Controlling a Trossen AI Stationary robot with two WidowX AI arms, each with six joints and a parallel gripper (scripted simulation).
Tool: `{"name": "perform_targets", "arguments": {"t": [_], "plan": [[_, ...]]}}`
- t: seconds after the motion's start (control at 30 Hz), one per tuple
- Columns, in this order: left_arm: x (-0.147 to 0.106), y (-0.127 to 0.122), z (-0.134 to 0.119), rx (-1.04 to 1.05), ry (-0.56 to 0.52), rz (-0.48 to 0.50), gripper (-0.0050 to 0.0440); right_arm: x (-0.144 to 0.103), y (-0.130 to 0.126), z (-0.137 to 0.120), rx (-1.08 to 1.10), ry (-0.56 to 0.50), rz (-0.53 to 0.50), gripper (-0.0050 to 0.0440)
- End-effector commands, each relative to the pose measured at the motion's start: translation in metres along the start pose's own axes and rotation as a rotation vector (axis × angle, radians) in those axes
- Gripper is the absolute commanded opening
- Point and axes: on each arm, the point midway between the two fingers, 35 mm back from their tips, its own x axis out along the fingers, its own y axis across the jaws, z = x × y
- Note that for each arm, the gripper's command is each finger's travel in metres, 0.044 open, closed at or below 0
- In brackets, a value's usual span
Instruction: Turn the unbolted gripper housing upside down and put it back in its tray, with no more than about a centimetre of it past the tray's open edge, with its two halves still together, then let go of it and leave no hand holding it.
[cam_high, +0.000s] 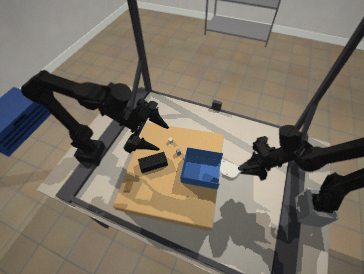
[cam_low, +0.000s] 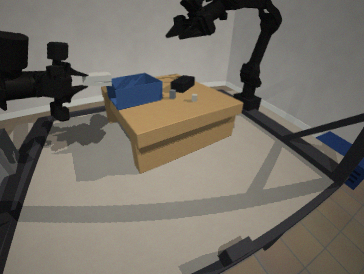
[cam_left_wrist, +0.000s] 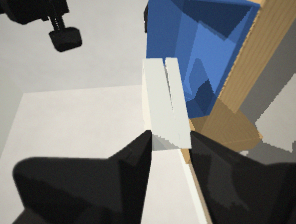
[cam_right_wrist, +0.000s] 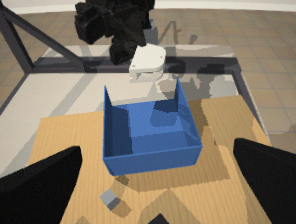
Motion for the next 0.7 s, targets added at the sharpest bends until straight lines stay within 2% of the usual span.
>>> {"name": "perform_targets", "arguments": {"t": [0.0, 0.67], "plan": [[0.003, 0.008, 0.005, -0.023, -0.007, 0.005, 0.0118, -0.007, -0.001, 0.008, -0.003, -0.026, -0.004, 0.0436], [0.009, 0.015, 0.017, -0.05, -0.026, -0.027, 0.0118, -0.007, -0.001, 0.008, -0.003, -0.026, -0.004, 0.0436]]}}
